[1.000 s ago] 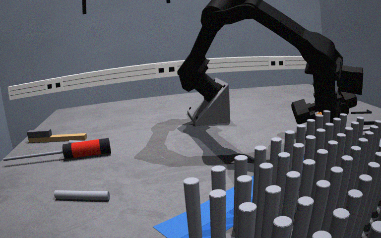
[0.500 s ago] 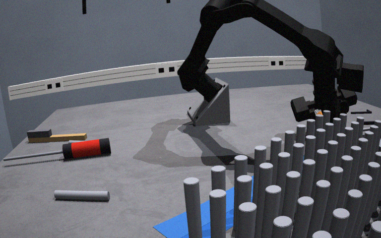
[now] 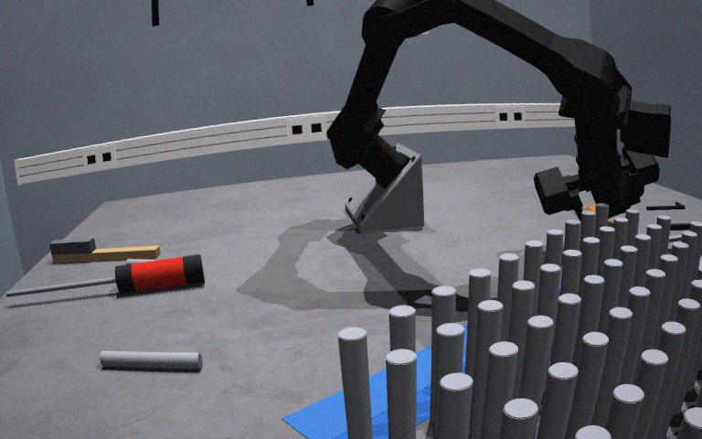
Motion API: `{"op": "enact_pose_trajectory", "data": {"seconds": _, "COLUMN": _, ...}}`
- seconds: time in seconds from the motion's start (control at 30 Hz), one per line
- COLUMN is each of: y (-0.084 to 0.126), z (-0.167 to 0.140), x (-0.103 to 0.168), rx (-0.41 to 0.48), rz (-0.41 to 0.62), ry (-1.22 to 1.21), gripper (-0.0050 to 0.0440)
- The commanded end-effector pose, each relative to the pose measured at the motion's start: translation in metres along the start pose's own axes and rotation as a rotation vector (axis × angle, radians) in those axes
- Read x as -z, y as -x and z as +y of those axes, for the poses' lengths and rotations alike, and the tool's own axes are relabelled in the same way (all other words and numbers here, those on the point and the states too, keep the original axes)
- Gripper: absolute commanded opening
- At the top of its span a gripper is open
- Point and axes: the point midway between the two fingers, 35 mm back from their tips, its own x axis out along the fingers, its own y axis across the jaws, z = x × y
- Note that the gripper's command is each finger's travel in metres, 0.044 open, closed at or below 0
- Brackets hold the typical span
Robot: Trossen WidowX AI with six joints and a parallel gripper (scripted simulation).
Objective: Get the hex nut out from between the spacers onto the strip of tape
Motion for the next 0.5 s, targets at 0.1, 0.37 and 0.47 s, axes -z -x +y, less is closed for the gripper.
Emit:
{"op": "enact_pose_trajectory", "data": {"seconds": 0.1, "y": 0.027, "z": 0.007, "x": -0.002, "rx": -0.046, "rz": -0.032, "ry": 0.013, "gripper": 0.028}}
{"op": "enact_pose_trajectory", "data": {"seconds": 0.37, "y": 0.059, "z": 0.026, "x": 0.023, "rx": -0.058, "rz": -0.032, "ry": 0.011, "gripper": 0.028}}
{"op": "enact_pose_trajectory", "data": {"seconds": 0.47, "y": 0.092, "z": 0.042, "x": 0.058, "rx": -0.06, "rz": -0.029, "ry": 0.013, "gripper": 0.028}}
